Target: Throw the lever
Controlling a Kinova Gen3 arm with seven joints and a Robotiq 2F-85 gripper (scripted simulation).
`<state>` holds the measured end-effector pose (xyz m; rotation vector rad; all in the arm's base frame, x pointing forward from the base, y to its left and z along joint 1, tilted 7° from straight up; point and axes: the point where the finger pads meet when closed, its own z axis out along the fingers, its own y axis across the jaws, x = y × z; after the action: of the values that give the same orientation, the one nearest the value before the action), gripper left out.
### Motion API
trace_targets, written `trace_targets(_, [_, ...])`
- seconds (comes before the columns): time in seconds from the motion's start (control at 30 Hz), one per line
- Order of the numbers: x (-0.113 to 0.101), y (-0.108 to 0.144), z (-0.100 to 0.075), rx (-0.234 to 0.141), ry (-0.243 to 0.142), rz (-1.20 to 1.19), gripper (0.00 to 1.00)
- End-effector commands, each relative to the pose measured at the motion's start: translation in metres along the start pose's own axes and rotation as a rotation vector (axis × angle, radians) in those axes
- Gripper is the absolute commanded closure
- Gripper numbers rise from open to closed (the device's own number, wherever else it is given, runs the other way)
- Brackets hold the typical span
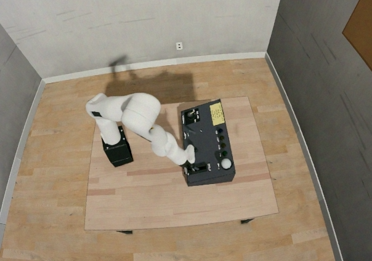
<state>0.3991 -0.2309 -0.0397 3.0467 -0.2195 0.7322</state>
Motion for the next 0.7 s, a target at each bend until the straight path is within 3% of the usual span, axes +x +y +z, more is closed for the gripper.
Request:
trace_targets(0.0, [0.005, 0.0, -0.001, -0.001, 0.004, -0.001, 0.9])
trace_targets(0.67, [0.029, 0.0, 0.001, -0.001, 0.004, -0.001, 0.9])
